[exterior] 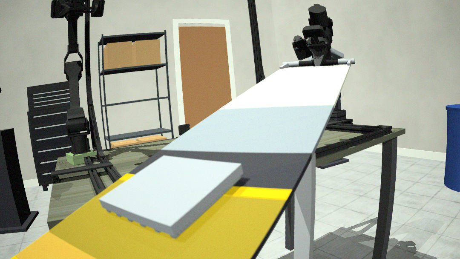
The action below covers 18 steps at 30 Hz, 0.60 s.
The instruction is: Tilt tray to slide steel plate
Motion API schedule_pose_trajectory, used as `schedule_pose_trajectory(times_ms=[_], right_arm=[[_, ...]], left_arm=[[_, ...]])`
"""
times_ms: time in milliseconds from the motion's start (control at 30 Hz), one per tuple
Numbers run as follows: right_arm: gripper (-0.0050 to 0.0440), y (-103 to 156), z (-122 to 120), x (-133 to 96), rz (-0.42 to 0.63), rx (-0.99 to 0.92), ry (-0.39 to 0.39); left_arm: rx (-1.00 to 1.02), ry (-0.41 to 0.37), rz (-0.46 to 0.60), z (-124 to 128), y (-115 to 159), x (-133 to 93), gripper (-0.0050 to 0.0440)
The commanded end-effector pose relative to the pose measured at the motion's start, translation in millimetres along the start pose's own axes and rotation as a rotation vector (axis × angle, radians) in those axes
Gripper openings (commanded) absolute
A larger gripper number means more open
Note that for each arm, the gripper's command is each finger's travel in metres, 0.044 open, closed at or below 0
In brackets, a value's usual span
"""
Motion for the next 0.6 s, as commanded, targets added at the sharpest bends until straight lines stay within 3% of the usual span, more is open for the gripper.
schedule_pose_trajectory(times_ms=[0,567], right_arm=[[0.0440,0.1,0.1,-0.1,0.000,-0.002,-0.002],[0.0440,0.1,0.1,-0.1,0.000,-0.002,-0.002]], left_arm=[[0.001,-0.072,0.010,20.4,1.9,-14.5,0.0000],[0.001,-0.103,0.013,28.7,2.6,-19.6,0.0000]])
Point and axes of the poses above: on each arm, the point midway between the two fingers, 35 mm back from their tips, its own x axis out along the fingers, its own z axis across the jaws, y = z × x, the point moved 7 cm from there along -x, back along the fingers, and after that the axes turned 5 degrees about x, right-handed, at the moved point
